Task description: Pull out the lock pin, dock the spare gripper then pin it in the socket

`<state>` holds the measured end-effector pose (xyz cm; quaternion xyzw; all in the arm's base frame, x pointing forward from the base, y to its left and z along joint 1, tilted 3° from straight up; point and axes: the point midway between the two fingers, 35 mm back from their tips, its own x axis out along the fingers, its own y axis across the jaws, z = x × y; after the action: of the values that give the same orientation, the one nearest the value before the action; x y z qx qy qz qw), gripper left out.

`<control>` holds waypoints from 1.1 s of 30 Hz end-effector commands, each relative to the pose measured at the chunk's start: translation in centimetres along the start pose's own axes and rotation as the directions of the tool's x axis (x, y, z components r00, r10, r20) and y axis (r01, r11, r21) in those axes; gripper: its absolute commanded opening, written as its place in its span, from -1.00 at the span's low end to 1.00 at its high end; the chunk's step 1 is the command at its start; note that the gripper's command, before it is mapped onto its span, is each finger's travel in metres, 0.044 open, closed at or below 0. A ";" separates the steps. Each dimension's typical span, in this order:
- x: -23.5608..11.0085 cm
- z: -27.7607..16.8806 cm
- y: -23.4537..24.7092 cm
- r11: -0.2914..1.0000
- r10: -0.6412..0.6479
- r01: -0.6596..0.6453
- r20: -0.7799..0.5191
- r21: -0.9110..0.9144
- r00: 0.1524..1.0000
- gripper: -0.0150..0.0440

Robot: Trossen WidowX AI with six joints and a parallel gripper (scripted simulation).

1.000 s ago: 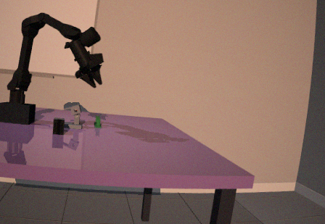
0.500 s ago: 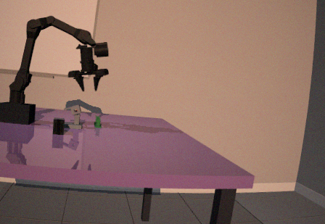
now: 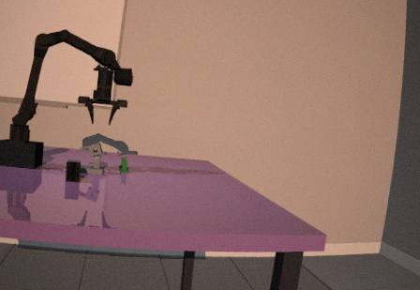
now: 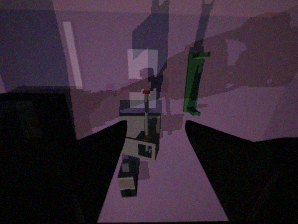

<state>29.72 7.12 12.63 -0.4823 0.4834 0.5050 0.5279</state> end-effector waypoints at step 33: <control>10.4 -0.6 1.0 1.000 0.007 -0.007 -0.007 -0.015 1.000 0.53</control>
<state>28.94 7.28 2.75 -0.4858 0.4816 0.5101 0.5214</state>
